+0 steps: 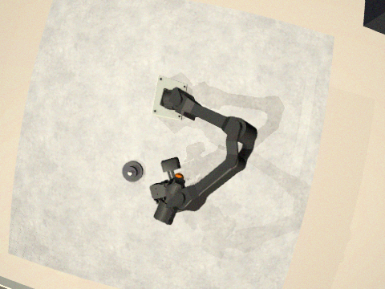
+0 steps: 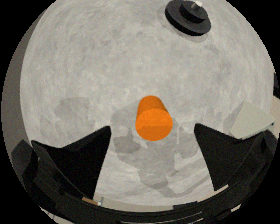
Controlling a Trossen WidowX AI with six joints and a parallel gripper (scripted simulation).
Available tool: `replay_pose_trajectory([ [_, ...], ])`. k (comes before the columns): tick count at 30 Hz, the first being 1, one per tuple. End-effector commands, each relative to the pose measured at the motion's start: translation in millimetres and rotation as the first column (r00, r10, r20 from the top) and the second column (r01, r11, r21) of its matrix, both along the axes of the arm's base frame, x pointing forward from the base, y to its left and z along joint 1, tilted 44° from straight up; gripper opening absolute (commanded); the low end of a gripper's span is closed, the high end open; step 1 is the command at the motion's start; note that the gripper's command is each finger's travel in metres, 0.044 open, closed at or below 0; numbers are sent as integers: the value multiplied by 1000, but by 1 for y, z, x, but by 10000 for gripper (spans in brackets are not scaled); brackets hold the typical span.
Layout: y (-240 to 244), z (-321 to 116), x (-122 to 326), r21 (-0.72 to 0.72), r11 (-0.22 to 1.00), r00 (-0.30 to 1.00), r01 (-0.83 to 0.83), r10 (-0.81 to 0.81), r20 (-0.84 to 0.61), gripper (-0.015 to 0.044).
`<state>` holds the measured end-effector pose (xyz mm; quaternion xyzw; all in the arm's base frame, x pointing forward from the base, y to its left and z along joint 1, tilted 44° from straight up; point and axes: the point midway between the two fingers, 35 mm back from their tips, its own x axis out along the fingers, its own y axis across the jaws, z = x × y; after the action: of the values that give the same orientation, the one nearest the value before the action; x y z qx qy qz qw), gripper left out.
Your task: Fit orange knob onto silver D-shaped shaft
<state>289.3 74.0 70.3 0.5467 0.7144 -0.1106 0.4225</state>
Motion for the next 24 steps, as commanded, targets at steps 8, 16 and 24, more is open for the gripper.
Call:
replay_pose_trajectory([
  [8,12,-13,-1,4,1000,1000,3,-3,-7,440],
  [16,21,-23,-1,4,1000,1000,4,-3,-7,440],
  [24,30,-32,-2,5,1000,1000,3,-3,-7,440],
])
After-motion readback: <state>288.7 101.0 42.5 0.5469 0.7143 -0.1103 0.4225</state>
